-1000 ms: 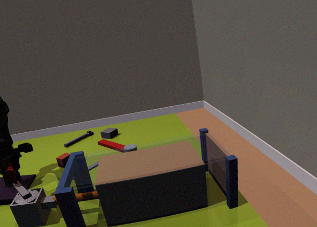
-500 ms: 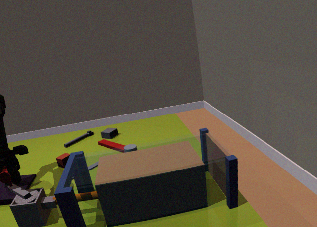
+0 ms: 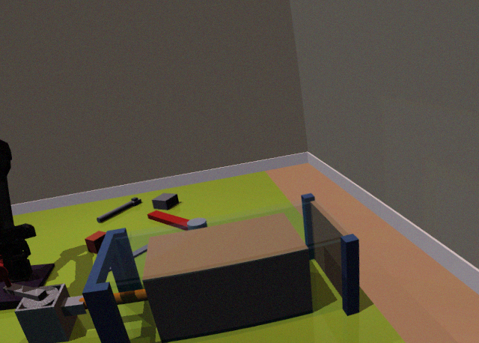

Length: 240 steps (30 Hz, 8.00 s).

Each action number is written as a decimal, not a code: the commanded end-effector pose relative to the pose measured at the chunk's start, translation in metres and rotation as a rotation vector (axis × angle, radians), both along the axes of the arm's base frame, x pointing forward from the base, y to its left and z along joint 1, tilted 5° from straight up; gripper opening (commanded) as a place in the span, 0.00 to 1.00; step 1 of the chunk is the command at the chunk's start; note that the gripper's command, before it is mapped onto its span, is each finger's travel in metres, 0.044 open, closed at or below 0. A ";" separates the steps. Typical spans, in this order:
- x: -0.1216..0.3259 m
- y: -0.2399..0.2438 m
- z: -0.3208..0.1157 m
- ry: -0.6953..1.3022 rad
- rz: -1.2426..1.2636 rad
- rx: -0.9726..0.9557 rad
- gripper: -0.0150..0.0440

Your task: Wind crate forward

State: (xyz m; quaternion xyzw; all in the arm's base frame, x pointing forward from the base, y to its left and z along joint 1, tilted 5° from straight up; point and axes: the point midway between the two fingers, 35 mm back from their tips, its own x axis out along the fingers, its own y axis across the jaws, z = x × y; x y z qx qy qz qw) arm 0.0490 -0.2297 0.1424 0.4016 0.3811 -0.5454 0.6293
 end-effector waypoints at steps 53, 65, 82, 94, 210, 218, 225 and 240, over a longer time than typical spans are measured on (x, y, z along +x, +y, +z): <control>-0.005 -0.097 -0.003 0.021 -0.010 -0.020 0.25; 0.004 -0.112 -0.002 0.020 -0.010 -0.021 0.25; 0.020 -0.129 -0.001 0.019 -0.010 -0.023 0.25; 0.034 -0.139 0.000 0.017 -0.010 -0.024 0.25; 0.100 -0.151 0.005 0.011 -0.010 -0.025 0.25; 0.100 -0.151 0.005 0.011 -0.010 -0.025 0.25; 0.100 -0.151 0.005 0.011 -0.010 -0.025 0.25; 0.100 -0.151 0.005 0.011 -0.010 -0.025 0.25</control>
